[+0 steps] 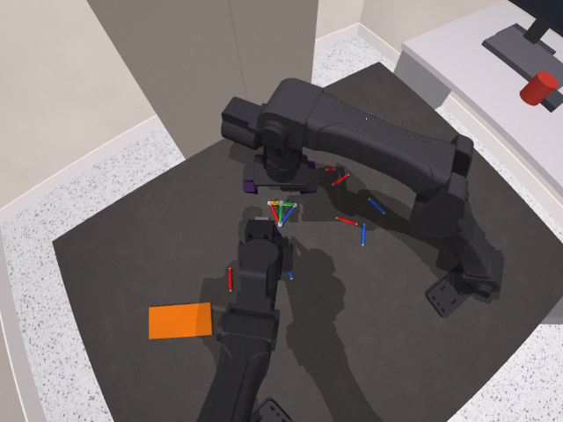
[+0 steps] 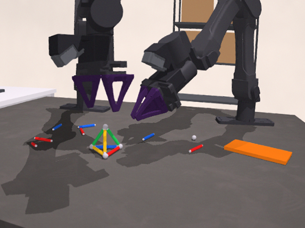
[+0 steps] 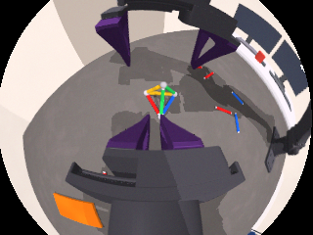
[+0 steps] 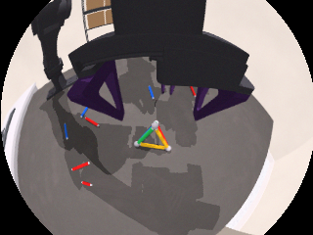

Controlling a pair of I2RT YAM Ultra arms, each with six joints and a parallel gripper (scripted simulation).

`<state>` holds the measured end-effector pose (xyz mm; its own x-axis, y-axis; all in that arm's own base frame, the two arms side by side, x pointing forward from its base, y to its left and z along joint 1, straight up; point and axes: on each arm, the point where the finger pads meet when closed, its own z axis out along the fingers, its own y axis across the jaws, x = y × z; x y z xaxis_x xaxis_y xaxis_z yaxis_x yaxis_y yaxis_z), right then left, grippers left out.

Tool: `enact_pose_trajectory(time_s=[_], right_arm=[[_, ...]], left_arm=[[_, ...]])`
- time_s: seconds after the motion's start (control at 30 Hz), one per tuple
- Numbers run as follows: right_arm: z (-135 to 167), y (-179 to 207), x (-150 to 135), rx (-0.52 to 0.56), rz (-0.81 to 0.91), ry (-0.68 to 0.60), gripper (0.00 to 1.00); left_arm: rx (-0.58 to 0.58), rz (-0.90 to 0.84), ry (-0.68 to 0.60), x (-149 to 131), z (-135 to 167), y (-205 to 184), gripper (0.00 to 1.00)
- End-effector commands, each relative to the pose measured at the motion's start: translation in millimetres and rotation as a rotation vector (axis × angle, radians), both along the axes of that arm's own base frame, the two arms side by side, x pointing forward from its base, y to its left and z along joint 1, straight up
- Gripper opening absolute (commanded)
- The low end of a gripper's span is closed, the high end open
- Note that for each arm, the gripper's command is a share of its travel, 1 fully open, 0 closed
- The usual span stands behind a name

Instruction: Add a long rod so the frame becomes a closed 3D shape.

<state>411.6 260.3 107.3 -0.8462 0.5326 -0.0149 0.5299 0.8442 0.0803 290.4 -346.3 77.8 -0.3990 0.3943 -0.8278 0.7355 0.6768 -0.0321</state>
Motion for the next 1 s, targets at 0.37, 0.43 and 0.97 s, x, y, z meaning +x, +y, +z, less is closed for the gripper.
enact_pose_trajectory(time_s=[0.37, 0.43, 0.97], right_arm=[[74, 33, 39, 0.061, 0.367, -0.445, 1.0], [91, 36, 43, 0.068, 0.41, -0.51, 1.0], [62, 35, 15, 0.012, 0.698, -0.584, 1.0]], left_arm=[[-0.044, 0.321, -0.209, 39, 130, 144, 0.14], [-0.073, 0.358, -0.246, 44, 152, 161, 0.14], [-0.178, 0.586, -0.425, 70, 252, 254, 0.14]])
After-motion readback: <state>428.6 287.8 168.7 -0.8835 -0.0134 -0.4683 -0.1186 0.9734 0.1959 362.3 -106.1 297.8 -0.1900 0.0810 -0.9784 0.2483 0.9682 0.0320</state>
